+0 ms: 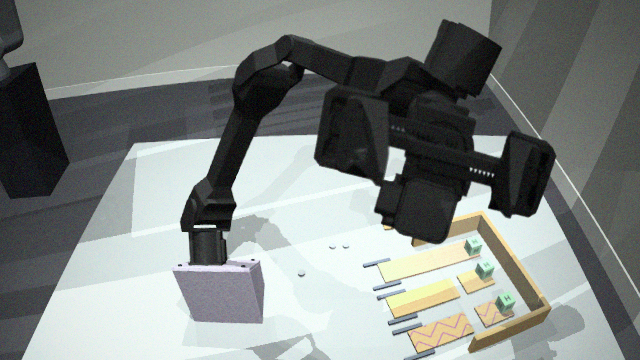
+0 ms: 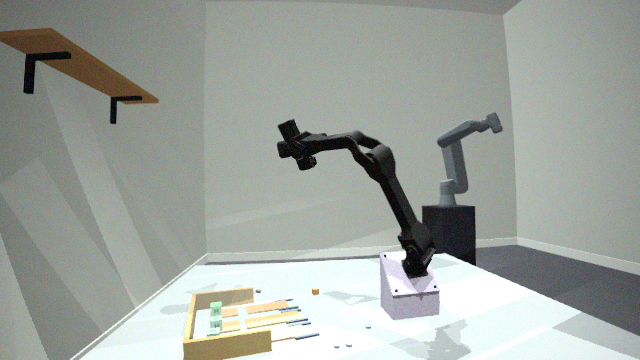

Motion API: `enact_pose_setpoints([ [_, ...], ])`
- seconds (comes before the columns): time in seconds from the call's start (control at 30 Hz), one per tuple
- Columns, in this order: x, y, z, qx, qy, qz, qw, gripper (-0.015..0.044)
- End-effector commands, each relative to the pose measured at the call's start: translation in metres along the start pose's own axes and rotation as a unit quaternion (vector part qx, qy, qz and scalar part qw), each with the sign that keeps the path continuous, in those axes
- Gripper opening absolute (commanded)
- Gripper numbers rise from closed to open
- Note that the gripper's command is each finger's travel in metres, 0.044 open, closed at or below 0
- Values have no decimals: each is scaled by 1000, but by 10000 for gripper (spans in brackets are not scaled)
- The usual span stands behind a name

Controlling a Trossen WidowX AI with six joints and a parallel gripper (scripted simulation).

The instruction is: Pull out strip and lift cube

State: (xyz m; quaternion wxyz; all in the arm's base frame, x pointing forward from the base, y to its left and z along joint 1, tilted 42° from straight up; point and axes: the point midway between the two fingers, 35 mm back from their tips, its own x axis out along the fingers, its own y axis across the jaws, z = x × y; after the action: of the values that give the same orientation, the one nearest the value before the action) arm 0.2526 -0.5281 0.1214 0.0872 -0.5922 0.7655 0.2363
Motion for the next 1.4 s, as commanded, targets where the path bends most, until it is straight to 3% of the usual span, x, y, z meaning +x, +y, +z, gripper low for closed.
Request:
enact_pose_setpoints([
  [0.0,-1,-1,1,8,-1,-5,1000,400],
  [0.17,-38,-29,26,201,-67,-128,969,400],
  [0.33,-93,-51,62,399,-204,-221,866,400],
  [0.6,-161,-59,105,552,-389,-237,698,400],
  [0.97,-252,-44,161,636,-615,-127,449,400],
  [1.37,-353,9,223,588,-775,148,178,400],
])
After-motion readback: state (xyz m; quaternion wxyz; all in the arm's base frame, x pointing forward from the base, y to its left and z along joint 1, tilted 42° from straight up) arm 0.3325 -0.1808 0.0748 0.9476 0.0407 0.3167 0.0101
